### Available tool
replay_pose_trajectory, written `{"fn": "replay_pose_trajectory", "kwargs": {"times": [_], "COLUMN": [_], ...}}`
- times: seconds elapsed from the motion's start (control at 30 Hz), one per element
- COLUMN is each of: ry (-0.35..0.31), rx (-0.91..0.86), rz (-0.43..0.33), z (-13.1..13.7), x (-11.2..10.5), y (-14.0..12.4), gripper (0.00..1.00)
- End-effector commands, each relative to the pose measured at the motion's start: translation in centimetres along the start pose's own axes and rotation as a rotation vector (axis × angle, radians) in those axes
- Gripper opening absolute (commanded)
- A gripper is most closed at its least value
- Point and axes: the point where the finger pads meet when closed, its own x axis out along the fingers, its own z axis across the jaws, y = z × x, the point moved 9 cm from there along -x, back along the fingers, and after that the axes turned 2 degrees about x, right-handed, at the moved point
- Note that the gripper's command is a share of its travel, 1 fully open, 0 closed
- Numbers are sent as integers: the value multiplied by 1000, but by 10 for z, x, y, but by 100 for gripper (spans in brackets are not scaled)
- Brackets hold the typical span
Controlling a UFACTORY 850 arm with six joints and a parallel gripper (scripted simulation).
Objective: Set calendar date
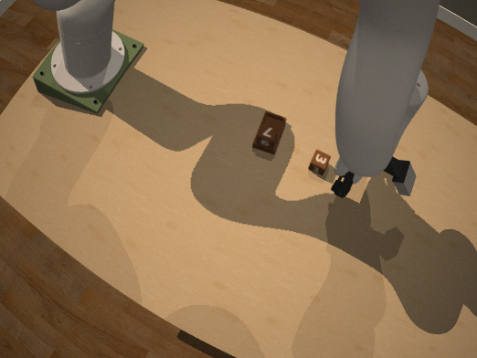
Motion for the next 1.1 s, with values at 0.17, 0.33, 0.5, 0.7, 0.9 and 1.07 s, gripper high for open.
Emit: {"fn": "replay_pose_trajectory", "kwargs": {"times": [0.17,0.33,0.5,0.7,0.9,1.07], "ry": [0,0,0,0,0,0], "rx": [0,0,0,0,0,0], "rz": [2,2,2,2,2,2], "z": [0,0,0,0,0,0], "x": [-25,-47,-56,-60,-60,-60], "y": [1,1,1,1,1,1], "gripper": [100,100,100,100,100,100]}}
